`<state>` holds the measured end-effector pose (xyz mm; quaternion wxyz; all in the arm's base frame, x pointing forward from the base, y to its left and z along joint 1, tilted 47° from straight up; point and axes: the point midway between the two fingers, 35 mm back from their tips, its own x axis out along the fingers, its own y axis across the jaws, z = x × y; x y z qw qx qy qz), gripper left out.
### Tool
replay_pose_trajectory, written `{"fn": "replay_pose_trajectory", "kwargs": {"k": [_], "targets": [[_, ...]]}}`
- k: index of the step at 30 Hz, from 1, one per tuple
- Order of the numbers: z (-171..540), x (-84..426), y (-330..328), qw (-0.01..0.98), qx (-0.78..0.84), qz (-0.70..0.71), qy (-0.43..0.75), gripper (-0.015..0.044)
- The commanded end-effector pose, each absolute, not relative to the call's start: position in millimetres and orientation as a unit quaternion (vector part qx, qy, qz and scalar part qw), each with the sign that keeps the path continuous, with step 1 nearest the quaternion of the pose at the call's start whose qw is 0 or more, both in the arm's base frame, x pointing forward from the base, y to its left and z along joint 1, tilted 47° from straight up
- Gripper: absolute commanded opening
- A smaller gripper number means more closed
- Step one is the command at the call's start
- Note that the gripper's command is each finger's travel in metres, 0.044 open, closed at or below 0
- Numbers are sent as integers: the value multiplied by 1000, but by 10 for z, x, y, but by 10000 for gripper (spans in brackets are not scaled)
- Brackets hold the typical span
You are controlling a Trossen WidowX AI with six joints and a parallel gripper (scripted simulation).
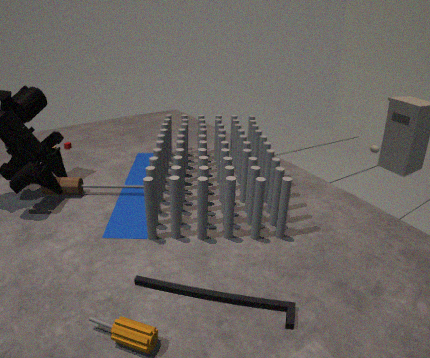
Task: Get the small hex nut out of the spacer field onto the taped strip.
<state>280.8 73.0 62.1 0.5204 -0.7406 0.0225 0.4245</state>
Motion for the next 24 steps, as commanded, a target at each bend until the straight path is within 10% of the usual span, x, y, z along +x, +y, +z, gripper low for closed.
{"fn": "replay_pose_trajectory", "kwargs": {"k": [1, 24], "targets": [[627, 2793, 730, 522, -740, 423, 26, 0], [655, 2708, 772, 522, -740, 424, 26, 0]]}}
